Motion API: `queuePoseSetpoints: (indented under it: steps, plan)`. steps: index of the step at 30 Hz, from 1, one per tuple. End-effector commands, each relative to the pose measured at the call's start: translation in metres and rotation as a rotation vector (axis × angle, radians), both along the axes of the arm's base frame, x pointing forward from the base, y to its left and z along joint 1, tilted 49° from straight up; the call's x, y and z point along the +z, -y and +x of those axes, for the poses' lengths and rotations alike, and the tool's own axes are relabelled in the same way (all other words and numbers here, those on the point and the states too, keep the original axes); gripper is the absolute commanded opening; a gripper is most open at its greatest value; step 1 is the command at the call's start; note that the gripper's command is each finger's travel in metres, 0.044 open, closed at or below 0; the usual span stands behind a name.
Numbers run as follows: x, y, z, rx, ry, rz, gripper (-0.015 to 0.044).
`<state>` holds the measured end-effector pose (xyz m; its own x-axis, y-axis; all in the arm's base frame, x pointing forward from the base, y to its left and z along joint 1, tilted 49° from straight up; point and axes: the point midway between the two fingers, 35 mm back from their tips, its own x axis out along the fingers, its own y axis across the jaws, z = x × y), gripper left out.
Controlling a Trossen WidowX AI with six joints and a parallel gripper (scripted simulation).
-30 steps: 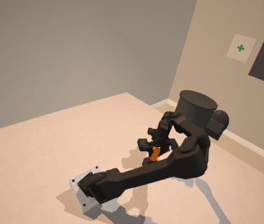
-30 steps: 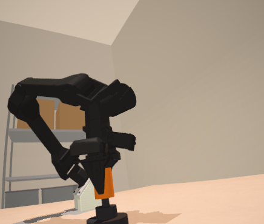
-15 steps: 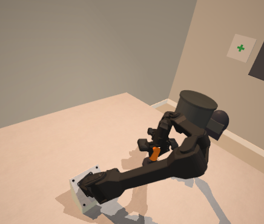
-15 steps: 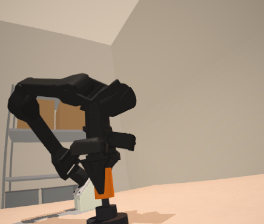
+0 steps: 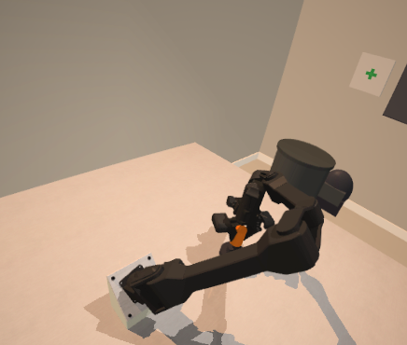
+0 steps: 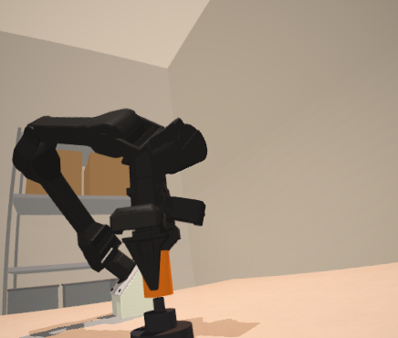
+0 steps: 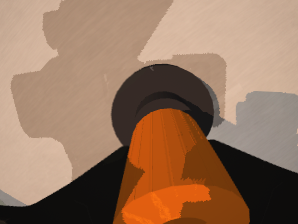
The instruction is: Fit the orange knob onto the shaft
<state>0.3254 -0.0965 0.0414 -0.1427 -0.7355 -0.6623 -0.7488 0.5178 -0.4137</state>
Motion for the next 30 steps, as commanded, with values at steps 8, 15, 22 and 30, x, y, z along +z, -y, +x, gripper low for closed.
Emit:
queuePoseSetpoints:
  steps: [8,15,22,30]
  plan:
    - [-0.0017,0.0024,-0.0021,0.005,-0.005,0.005,0.0000]
    - [-0.0017,0.0030,-0.0028,0.005,-0.005,0.005,0.0000]
    - [-0.0019,0.0032,-0.0028,0.005,-0.005,0.005,0.0000]
    - [-0.0020,0.0033,-0.0029,0.032,-0.034,0.010,0.0000]
